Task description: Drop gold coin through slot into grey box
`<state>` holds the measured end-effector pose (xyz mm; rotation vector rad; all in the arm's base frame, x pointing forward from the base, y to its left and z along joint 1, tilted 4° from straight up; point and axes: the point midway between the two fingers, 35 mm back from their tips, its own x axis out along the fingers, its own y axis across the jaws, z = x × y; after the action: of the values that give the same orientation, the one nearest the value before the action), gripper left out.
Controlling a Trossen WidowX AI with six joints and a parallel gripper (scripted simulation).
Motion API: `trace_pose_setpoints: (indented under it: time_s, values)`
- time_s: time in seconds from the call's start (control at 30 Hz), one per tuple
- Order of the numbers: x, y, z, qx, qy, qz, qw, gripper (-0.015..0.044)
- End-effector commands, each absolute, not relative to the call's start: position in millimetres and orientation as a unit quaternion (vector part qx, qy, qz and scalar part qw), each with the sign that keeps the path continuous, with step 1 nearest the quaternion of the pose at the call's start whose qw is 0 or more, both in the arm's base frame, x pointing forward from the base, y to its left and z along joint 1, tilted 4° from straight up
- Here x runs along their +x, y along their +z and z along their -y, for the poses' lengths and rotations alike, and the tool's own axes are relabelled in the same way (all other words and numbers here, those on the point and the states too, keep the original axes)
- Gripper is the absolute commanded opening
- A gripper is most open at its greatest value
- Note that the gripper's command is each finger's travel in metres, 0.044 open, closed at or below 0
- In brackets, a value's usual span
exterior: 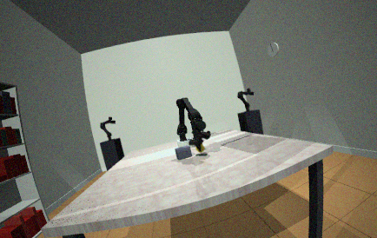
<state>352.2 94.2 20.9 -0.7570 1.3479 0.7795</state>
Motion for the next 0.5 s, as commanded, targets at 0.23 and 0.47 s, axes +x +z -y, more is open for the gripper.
trace_pose_setpoints:
  time_s: [0.23, 0.47]
  values:
    - [353.0, 52.0, -93.8, -0.331, 0.342, -0.588, 0.654, 0.0000]
    - [351.1, 69.8, -92.6, -0.331, 0.341, -0.588, 0.654, 0.0000]
